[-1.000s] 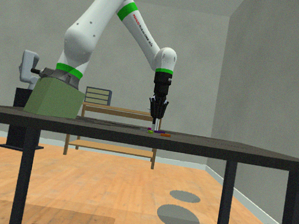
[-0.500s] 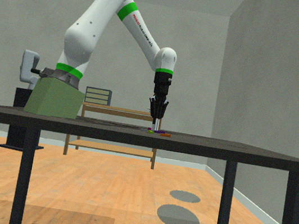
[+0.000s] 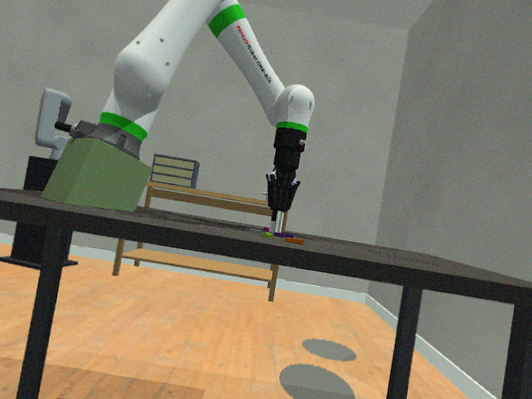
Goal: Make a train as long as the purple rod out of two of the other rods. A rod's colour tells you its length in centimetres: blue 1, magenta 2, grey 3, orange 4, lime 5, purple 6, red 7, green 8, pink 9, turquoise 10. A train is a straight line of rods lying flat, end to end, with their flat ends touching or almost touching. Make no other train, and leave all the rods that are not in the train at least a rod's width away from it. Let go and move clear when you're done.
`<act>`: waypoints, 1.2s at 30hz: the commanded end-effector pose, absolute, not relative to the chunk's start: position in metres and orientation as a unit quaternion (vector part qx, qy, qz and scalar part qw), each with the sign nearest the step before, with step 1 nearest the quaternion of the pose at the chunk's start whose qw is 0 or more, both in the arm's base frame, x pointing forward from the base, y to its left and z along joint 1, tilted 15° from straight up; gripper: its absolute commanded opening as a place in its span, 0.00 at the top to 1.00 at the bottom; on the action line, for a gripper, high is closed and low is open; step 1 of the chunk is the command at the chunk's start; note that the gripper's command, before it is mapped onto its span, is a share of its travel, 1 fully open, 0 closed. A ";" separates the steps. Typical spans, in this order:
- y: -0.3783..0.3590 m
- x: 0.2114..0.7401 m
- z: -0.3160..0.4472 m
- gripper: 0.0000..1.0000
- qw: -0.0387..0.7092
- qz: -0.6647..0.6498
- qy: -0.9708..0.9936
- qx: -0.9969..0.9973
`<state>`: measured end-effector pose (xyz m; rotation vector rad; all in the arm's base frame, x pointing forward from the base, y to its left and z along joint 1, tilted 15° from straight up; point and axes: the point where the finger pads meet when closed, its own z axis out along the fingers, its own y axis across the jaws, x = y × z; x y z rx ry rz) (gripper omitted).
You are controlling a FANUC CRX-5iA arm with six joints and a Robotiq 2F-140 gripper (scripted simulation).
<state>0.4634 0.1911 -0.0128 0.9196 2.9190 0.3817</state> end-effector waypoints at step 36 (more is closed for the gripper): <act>0.186 0.461 0.008 0.85 0.029 0.124 0.946 0.298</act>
